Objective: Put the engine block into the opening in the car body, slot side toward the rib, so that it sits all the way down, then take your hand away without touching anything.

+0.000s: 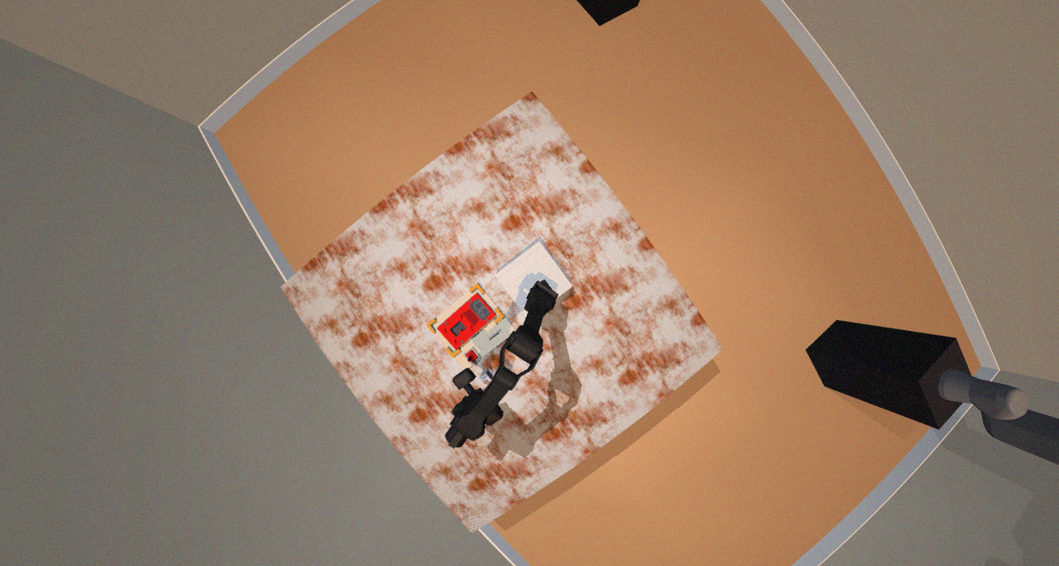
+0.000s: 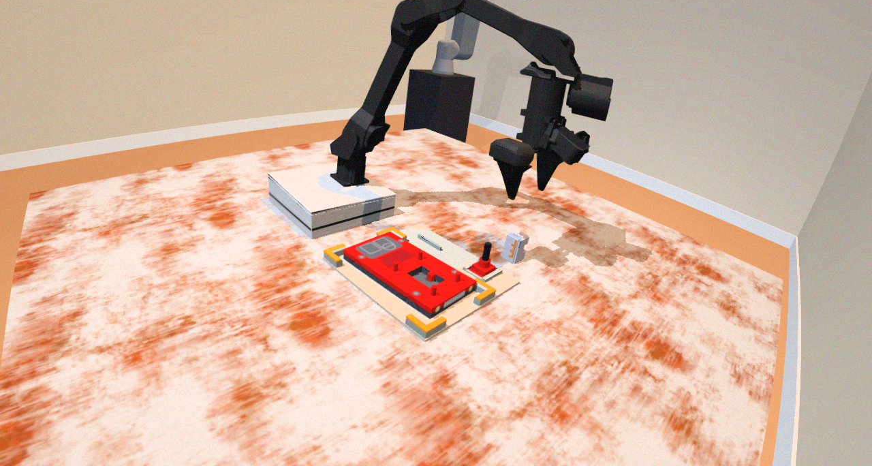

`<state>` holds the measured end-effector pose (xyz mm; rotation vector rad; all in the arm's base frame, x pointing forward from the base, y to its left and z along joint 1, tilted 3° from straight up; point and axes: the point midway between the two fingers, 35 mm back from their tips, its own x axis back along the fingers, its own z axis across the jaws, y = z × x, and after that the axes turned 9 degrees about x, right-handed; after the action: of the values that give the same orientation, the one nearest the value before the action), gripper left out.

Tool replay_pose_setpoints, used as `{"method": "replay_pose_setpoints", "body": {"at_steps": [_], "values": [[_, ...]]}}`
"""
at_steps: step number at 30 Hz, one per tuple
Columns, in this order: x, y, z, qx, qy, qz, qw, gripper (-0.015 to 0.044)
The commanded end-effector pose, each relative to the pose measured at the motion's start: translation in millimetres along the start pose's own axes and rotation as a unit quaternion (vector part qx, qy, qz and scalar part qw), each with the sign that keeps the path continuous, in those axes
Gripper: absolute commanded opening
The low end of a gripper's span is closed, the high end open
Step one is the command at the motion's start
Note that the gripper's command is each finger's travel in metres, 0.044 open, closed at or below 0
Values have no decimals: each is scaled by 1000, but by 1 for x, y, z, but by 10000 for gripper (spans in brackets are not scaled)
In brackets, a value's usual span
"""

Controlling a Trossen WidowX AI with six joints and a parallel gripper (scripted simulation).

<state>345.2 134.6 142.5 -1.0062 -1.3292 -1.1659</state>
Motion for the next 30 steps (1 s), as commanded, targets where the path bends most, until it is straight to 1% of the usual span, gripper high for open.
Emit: {"method": "replay_pose_setpoints", "body": {"at_steps": [1, 6, 12, 16, 24, 30], "values": [[-4, 1, 1, 9, 2, 6, 1000, 440], [-50, 0, 1, 9, 2, 6, 1000, 440], [-52, 0, 3, 9, 2, 6, 1000, 440], [-66, 0, 3, 9, 2, 6, 1000, 440], [-68, 0, 3, 9, 2, 6, 1000, 440], [-77, 0, 4, 9, 2, 6, 1000, 440]]}}
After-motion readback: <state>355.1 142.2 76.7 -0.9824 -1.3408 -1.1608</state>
